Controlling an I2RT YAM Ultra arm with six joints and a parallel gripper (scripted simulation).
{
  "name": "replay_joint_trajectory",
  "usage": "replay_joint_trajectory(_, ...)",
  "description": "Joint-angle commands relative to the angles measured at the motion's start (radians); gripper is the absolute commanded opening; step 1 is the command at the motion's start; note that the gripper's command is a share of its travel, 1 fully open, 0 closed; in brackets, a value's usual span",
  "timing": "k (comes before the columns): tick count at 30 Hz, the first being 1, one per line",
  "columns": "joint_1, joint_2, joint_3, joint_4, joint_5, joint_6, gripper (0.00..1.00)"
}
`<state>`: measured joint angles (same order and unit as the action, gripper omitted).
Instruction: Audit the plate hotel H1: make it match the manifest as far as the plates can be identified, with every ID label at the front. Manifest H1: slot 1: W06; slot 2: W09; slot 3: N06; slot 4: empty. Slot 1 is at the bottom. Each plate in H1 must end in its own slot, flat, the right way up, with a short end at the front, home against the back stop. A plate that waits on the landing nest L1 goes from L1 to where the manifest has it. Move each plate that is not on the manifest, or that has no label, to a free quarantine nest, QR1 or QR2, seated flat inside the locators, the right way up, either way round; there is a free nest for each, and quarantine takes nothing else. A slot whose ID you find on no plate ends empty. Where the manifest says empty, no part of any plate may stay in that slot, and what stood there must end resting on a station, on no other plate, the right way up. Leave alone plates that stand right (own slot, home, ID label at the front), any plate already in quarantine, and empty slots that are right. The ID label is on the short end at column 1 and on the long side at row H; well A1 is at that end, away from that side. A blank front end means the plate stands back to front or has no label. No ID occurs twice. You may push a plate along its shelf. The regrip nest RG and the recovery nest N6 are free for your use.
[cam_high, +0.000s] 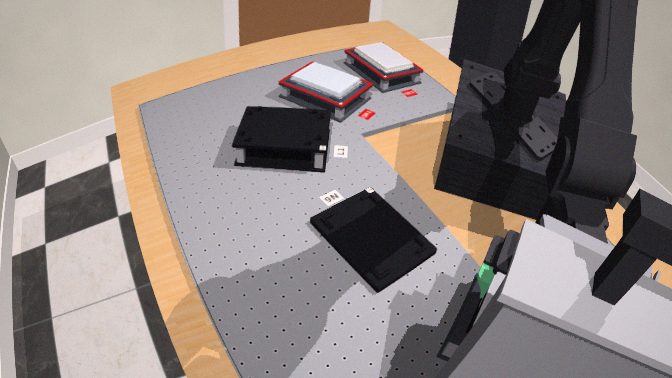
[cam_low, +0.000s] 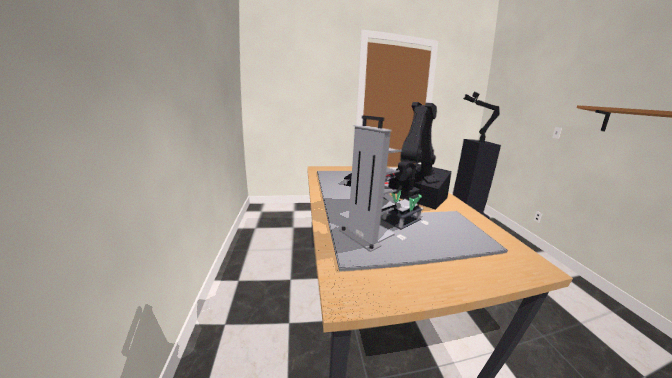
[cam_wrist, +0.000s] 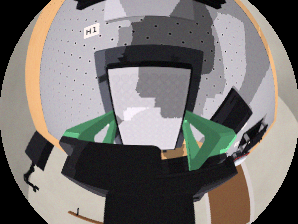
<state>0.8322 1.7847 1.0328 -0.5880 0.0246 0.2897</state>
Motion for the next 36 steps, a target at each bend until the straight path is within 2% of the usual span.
replay_joint_trajectory(1,-0.007,-0.005,-0.015,0.021,0.001,-0.005,0.86)
replay_joint_trajectory(3,-0.004,0.002,-0.021,0.027,0.001,-0.005,0.86)
replay_joint_trajectory(5,-0.001,-0.006,0.000,0.013,0.000,-0.002,0.86)
replay_joint_trajectory(6,-0.001,-0.006,0.000,0.013,0.000,-0.002,1.00)
replay_joint_trajectory(20,-0.001,-0.006,0.000,0.013,0.000,-0.002,1.00)
replay_joint_trajectory(22,-0.002,-0.041,0.028,-0.024,0.002,-0.003,1.00)
replay_joint_trajectory(28,0.005,-0.095,0.046,-0.095,0.003,0.002,1.00)
replay_joint_trajectory(36,0.005,-0.137,0.085,-0.176,0.004,0.006,1.00)
